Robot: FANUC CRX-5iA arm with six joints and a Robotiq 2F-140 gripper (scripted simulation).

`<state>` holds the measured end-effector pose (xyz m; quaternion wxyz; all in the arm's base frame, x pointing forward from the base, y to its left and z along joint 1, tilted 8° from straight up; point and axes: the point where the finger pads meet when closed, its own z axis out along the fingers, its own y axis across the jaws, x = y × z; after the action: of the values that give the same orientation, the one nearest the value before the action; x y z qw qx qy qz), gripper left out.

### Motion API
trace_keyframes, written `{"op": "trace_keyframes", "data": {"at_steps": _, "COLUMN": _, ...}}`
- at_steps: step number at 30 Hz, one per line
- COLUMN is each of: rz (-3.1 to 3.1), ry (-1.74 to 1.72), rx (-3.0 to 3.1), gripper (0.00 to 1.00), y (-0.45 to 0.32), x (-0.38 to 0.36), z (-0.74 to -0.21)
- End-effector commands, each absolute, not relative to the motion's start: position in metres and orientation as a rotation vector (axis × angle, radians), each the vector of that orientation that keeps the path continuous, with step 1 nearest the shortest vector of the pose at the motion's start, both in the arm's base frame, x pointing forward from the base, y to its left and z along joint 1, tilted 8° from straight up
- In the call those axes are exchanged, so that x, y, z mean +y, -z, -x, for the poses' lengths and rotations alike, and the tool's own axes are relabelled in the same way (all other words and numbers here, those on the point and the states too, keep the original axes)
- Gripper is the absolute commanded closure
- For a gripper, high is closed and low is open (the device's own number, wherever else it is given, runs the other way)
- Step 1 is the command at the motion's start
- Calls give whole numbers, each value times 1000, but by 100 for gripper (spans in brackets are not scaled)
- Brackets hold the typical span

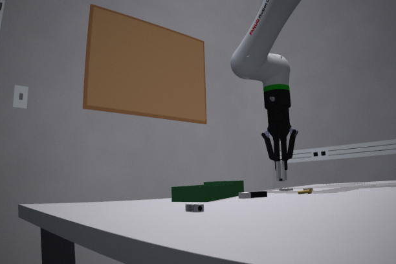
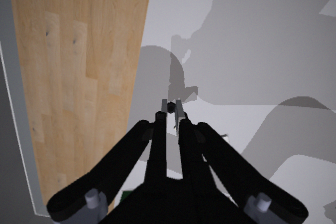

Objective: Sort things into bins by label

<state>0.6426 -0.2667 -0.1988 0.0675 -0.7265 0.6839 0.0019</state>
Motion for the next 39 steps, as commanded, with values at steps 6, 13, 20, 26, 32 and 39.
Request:
{"op": "trace_keyframes", "data": {"at_steps": 6, "rz": 2189, "ry": -5, "rx": 2061, "gripper": 84, "y": 172, "x": -270, "z": -640}}
{"op": "trace_keyframes", "data": {"at_steps": 13, "rz": 2189, "ry": -5, "rx": 2061, "gripper": 84, "y": 169, "x": -270, "z": -640}}
{"op": "trace_keyframes", "data": {"at_steps": 20, "rz": 2189, "ry": -5, "rx": 2061, "gripper": 84, "y": 169, "x": -270, "z": -640}}
{"op": "trace_keyframes", "data": {"at_steps": 26, "rz": 2189, "ry": -5, "rx": 2061, "gripper": 84, "y": 166, "x": -240, "z": -642}}
{"op": "trace_keyframes", "data": {"at_steps": 32, "rz": 2189, "ry": -5, "rx": 2061, "gripper": 84, "y": 163, "x": -216, "z": -643}}
{"op": "trace_keyframes", "data": {"at_steps": 39, "rz": 2189, "ry": -5, "rx": 2061, "gripper": 84, "y": 159, "x": -174, "z": -645}}
